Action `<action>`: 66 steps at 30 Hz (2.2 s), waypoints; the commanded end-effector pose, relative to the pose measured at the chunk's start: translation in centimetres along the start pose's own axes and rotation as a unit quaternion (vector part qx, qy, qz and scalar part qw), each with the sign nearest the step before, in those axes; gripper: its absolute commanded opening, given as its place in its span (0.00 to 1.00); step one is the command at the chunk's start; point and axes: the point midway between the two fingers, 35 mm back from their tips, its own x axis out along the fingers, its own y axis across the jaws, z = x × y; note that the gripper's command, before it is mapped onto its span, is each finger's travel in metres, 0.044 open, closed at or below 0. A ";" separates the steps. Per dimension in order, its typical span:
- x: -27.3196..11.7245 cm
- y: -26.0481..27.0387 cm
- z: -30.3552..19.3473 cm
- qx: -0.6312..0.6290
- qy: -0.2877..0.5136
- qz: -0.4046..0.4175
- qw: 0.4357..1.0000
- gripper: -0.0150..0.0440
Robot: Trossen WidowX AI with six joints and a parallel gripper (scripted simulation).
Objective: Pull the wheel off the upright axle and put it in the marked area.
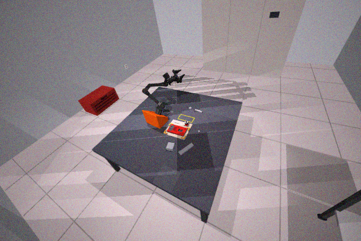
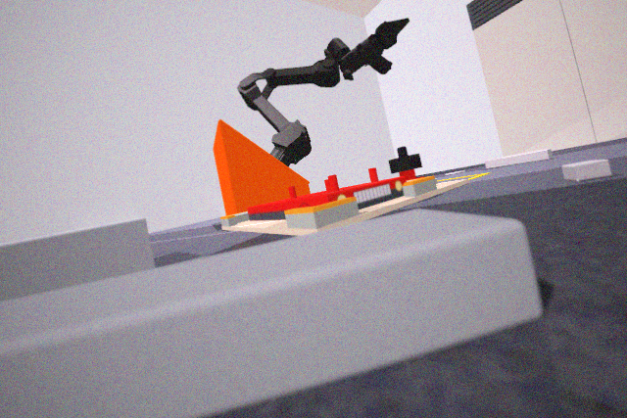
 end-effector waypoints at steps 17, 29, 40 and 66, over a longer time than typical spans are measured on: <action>3.2 17.9 11.2 0.311 -0.106 0.346 0.879 0.76; -4.1 34.8 12.2 0.569 0.183 0.623 0.505 0.76; -15.7 43.6 8.9 0.569 0.637 0.516 -0.067 0.76; -22.1 45.7 6.7 0.309 0.814 0.159 -0.465 0.76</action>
